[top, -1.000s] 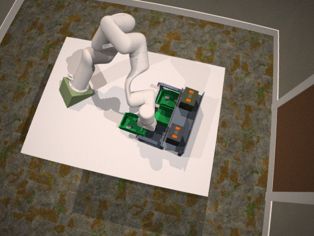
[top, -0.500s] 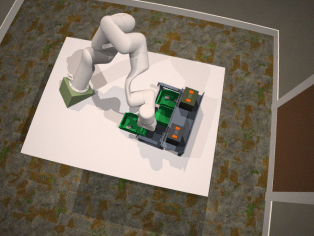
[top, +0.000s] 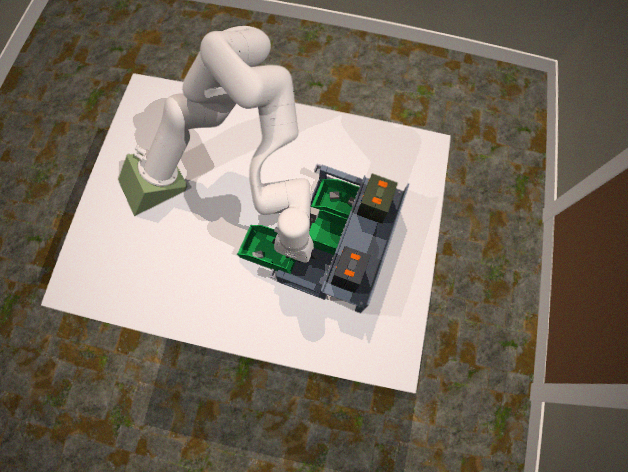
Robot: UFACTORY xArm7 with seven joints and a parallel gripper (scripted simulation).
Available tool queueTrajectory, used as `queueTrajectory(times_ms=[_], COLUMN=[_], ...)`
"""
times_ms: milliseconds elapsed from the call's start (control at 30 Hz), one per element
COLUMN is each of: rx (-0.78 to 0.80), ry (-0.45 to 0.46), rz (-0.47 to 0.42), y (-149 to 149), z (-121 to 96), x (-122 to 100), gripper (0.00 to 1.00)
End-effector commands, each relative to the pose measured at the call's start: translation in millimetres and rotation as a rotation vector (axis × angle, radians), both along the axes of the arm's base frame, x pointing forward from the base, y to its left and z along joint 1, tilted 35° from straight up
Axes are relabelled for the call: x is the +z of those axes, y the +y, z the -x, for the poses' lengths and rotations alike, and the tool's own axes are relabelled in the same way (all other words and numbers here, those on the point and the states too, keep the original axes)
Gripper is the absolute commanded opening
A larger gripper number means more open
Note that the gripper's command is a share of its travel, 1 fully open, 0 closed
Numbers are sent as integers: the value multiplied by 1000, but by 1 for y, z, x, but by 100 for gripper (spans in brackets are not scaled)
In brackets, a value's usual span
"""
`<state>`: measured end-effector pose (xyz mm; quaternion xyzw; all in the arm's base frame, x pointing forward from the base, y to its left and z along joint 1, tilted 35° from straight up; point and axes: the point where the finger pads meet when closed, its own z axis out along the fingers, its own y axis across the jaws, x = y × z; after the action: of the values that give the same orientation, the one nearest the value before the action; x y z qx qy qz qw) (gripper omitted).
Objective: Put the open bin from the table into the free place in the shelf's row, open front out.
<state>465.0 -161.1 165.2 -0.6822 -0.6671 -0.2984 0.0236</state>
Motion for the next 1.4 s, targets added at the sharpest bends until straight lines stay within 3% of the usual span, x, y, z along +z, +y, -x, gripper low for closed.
queueTrajectory(times_ms=[0,567,733,1133,1300,1367], rx=[-3,-3,-3,-3,-3,-3], ry=[-3,-3,-3,-3,-3,-3], rz=[2,2,2,2,2,2], y=[-2,-2,-15,-15,-34,-34], z=[0,0,11,11,28,28], x=[1,1,26,26,62,62], gripper=[33,33,33,33,33,33])
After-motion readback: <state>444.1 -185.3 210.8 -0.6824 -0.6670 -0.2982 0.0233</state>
